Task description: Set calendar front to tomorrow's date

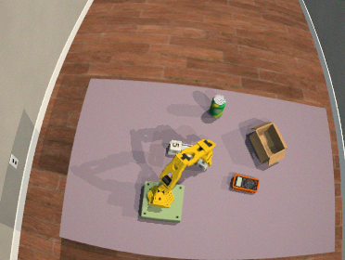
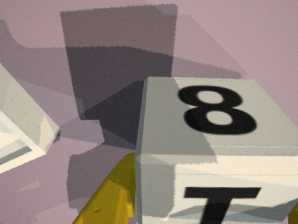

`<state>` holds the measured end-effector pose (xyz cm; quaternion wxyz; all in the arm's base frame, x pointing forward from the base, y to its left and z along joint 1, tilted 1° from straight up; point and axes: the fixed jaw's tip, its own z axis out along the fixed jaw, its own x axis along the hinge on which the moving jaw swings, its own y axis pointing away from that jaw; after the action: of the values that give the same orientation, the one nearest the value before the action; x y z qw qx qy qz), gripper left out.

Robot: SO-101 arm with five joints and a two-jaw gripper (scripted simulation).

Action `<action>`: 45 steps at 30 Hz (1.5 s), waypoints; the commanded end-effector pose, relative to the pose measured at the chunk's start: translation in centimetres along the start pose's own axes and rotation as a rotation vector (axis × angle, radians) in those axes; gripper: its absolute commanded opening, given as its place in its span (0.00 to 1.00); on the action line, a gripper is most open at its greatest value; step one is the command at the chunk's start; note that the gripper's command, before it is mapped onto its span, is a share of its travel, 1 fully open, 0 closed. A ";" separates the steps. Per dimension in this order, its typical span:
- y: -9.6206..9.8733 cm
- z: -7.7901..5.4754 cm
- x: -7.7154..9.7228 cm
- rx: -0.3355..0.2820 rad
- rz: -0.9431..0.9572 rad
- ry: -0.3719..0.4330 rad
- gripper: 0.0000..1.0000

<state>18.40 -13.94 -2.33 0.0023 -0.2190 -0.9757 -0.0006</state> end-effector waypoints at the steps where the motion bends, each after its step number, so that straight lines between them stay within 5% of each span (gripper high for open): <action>1: 0.1 0.6 0.5 -0.008 -0.003 0.026 0.26; 45: 0.1 0.2 0.5 -0.008 -0.003 0.026 0.36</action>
<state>18.41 -13.94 -2.32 0.0021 -0.2190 -0.9757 -0.0004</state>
